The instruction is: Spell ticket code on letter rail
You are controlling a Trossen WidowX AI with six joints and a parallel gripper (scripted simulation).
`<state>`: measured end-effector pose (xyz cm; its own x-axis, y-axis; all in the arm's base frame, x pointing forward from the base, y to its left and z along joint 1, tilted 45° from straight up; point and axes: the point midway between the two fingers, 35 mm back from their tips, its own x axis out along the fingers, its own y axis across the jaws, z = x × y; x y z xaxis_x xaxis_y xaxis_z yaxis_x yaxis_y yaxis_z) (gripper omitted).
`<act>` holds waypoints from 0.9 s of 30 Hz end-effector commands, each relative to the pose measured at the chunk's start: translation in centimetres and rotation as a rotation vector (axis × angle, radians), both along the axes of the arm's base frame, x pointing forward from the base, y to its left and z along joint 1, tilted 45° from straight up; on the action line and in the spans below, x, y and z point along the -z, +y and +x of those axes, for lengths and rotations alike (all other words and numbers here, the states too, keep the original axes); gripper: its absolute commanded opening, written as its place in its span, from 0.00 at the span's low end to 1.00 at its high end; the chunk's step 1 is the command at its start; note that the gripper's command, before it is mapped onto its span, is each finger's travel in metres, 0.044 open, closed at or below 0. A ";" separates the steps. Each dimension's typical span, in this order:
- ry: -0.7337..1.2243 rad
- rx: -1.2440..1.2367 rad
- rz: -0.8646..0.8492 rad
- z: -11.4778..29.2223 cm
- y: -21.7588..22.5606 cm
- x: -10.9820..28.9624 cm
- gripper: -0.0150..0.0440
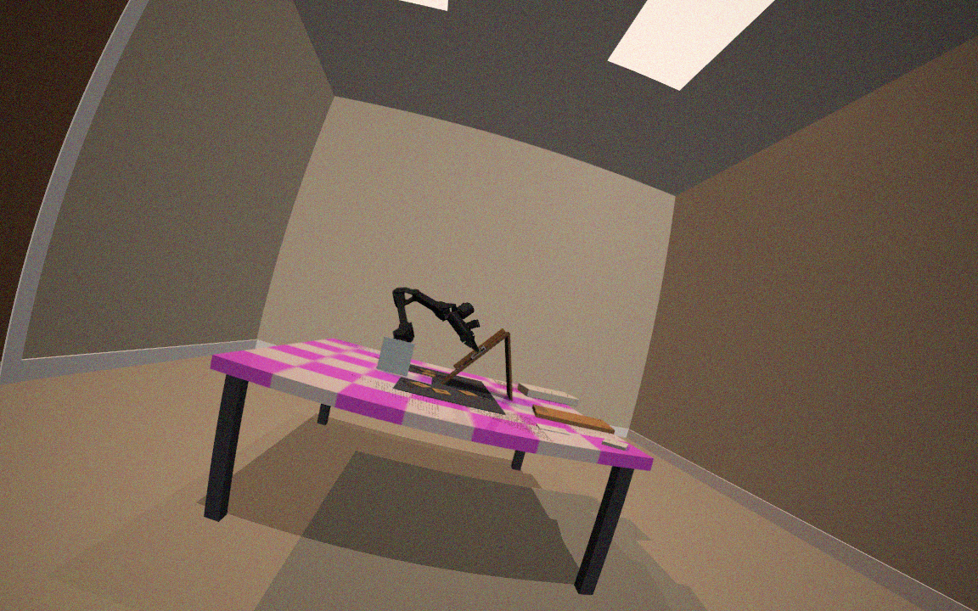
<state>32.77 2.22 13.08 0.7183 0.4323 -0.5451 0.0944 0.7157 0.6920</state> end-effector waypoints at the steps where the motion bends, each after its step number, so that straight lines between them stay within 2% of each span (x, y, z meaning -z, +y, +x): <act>1: 0.001 -0.001 0.000 0.0 0.0 0.0 0.48; 7: 0.000 0.005 -0.002 -0.3 -0.2 -0.2 0.74; 27: 0.001 0.006 -0.002 -1.6 -1.1 -1.0 0.75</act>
<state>31.40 1.18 13.93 0.7202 0.4225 -0.5503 0.1062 0.7167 0.6892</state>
